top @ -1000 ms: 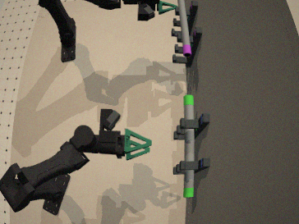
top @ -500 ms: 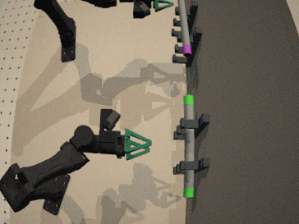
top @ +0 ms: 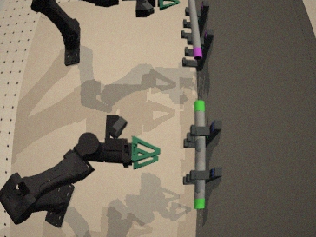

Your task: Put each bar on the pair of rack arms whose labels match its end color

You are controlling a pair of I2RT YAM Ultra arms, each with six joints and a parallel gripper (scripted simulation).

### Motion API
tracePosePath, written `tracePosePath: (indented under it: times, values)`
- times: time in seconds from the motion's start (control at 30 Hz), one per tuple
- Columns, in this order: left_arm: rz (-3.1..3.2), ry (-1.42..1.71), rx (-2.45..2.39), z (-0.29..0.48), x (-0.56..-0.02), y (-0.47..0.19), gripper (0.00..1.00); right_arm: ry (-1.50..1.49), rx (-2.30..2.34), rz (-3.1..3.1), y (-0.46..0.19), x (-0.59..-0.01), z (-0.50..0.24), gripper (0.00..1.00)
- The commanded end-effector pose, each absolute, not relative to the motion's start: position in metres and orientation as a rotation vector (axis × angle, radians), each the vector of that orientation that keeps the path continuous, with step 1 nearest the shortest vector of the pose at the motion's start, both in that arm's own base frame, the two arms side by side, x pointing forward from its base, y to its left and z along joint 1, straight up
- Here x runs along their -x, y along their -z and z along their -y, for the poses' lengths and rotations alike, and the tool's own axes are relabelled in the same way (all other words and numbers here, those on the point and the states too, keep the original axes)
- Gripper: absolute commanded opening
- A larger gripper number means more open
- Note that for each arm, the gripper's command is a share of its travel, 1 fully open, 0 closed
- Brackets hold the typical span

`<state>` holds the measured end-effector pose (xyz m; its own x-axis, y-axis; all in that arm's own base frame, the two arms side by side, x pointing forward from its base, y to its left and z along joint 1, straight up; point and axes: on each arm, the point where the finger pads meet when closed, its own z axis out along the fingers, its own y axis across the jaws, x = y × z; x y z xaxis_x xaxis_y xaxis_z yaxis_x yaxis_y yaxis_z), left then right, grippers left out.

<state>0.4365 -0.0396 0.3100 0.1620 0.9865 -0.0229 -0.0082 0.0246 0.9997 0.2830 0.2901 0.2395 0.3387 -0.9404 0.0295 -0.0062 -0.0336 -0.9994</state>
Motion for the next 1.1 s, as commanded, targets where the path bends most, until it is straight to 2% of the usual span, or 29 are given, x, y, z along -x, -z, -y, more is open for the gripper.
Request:
tracePosePath:
  times: [0.0,1.07]
  values:
    - [-1.108,-1.065,-1.258,0.036,-0.428,-0.31,1.0,0.954,1.351,-0.951,-0.248,-0.284,-0.285,1.0]
    - [-1.105,-1.066,-1.253,0.061,-0.4,-0.306,1.0,0.954,1.351,-0.951,-0.248,-0.284,-0.285,1.0]
